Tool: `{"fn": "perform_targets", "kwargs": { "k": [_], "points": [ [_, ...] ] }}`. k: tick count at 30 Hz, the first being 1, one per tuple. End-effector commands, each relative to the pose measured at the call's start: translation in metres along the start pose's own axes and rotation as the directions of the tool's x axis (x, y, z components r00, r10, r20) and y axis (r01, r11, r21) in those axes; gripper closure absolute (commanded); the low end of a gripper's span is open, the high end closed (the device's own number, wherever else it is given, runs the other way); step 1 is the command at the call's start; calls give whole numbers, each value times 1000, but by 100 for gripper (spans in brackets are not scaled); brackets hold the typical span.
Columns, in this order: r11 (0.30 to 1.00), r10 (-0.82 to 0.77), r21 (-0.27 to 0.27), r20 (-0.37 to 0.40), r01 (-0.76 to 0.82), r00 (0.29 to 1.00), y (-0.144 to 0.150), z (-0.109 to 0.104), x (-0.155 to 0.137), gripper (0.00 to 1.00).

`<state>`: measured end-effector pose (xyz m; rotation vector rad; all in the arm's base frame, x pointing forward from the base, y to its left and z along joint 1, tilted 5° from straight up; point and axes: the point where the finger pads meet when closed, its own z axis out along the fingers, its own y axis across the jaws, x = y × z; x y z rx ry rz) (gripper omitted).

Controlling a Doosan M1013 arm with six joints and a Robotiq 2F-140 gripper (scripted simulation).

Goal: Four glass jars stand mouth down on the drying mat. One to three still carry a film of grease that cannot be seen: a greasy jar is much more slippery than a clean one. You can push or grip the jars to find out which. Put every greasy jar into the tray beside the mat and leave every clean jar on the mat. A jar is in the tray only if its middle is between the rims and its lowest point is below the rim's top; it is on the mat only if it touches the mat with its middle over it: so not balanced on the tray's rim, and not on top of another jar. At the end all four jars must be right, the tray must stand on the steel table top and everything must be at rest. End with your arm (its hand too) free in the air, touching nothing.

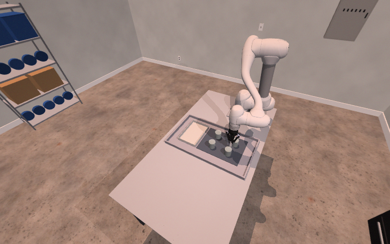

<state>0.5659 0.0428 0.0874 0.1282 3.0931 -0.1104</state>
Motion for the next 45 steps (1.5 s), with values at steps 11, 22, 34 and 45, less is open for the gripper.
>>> {"fn": "perform_targets", "kwargs": {
  "k": [11, 22, 34, 45],
  "points": [
    [1000, 2, 2, 3, -2, 1000, -2, 2, -2, 100],
    [1000, 2, 2, 3, -2, 1000, -2, 2, -3, 100],
    [1000, 2, 2, 3, -2, 1000, -2, 2, -5, 100],
    [1000, 2, 2, 3, -2, 1000, -2, 2, -6, 100]
  ]
}}
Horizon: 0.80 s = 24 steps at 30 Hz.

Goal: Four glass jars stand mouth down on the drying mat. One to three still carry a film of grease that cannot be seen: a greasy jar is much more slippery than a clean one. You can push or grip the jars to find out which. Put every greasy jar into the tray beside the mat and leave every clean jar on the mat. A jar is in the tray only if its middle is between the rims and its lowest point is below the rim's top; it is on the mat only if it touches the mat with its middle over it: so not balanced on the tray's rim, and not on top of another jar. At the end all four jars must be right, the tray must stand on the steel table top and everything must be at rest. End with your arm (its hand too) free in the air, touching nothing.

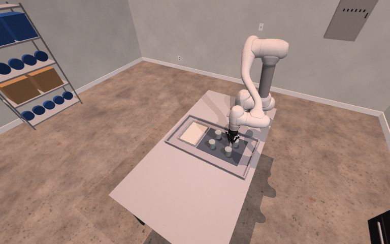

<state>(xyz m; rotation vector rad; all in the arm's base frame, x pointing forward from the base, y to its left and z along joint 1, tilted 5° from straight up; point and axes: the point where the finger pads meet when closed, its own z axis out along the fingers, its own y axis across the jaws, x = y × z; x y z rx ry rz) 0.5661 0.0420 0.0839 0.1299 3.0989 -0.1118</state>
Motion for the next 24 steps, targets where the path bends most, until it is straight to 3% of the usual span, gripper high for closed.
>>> {"fn": "perform_targets", "kwargs": {
  "k": [1, 24],
  "points": [
    [1000, 1, 1, 9, -1, 1000, -1, -1, -6, 100],
    [1000, 1, 1, 9, -1, 1000, -1, -1, -9, 100]
  ]
}}
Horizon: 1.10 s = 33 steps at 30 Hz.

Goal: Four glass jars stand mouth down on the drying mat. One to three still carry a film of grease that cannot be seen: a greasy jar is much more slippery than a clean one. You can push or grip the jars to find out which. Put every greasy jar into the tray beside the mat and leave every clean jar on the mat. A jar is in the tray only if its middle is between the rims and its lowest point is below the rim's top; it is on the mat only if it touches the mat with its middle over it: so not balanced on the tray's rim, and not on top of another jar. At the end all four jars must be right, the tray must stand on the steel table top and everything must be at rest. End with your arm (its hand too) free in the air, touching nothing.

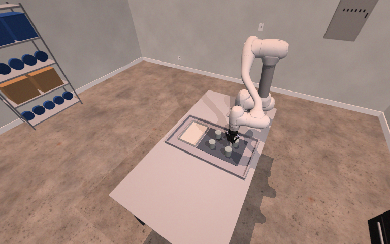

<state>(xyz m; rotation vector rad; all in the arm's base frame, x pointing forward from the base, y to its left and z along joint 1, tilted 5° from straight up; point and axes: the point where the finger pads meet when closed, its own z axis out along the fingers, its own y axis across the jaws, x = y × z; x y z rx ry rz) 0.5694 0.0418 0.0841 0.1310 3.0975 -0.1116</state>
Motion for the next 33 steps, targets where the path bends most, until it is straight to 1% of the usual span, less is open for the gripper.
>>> {"fn": "perform_targets", "kwargs": {
  "k": [1, 33],
  "points": [
    [1000, 0, 1, 8, 0, 1000, -1, -1, -5, 100],
    [1000, 0, 1, 8, 0, 1000, -1, -1, -9, 100]
  ]
}}
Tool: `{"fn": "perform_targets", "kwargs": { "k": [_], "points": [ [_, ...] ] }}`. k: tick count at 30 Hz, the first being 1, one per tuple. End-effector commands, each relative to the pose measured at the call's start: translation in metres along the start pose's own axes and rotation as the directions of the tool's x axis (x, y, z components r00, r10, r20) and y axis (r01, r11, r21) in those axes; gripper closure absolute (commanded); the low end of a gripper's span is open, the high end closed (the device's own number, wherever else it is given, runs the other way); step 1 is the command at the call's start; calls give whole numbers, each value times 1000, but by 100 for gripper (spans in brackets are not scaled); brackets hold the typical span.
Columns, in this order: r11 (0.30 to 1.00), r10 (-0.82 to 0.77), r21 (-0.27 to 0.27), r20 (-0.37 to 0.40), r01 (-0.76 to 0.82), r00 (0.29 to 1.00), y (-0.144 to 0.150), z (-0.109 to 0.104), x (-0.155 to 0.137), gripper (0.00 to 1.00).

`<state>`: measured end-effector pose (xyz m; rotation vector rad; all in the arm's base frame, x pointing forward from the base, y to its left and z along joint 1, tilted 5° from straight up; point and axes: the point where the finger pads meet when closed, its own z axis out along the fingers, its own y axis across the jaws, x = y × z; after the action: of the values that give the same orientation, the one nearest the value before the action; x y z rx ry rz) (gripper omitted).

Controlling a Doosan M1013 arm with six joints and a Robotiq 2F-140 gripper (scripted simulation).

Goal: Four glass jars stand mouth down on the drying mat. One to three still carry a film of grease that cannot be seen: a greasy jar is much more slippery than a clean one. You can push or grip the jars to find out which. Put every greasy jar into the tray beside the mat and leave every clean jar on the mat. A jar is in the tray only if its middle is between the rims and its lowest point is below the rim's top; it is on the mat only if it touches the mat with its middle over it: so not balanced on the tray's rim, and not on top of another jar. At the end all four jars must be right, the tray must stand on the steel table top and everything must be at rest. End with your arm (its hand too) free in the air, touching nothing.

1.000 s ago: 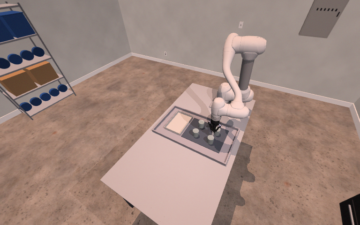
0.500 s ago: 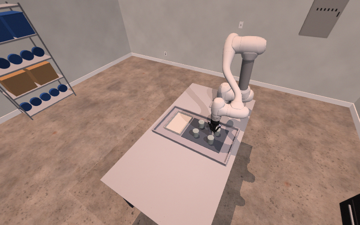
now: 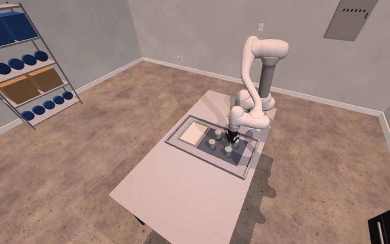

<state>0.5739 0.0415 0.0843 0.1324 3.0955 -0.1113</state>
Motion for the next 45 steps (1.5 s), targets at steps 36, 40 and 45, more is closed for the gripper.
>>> {"fn": "perform_targets", "kwargs": {
  "k": [36, 40, 45],
  "points": [
    [1000, -1, 1, 6, 1, 1000, -1, -1, -9, 100],
    [1000, -1, 1, 6, 1, 1000, -1, -1, -9, 100],
    [1000, -1, 1, 6, 1, 1000, -1, -1, -10, 100]
  ]
}}
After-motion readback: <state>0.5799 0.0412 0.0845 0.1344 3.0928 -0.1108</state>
